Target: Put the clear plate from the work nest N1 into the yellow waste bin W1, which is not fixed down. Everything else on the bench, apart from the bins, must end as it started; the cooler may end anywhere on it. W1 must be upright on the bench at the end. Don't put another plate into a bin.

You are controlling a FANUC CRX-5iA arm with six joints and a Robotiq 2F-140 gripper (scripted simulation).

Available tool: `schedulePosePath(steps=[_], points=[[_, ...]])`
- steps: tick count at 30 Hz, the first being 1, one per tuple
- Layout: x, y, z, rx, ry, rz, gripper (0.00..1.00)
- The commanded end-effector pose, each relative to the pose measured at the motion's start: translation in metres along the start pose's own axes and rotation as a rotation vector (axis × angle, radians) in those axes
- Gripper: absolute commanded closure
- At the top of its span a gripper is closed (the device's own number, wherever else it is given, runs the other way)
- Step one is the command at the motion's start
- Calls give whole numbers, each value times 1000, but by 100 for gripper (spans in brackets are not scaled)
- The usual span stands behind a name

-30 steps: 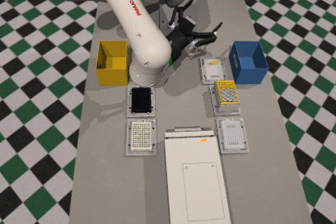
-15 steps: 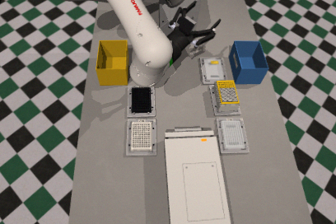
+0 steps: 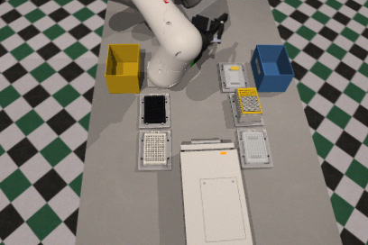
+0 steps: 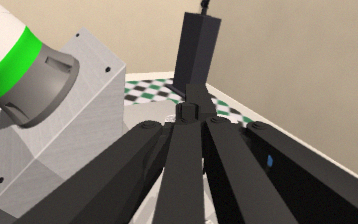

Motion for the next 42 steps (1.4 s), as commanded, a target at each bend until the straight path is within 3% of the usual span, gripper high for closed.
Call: schedulePosePath(steps=[1,17,30,32,42], points=[[6,-3,-3,-13,-47,113,90],[28,-10,-5,-129,-206,532,90],[42,-15,-1,-295,-315,917,90],[42,-15,-1,-295,-315,917,90],[54,-17,10,-456,-366,1205,90]])
Point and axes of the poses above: the point where the finger pads meet when closed, its own z axis back along the fingers, its own y axis across the jaws, x = y × z, the point moved 5 cm from there along z, back along the fingers, and after that the axes turned 7 degrees about -z, right-handed, at the moved point
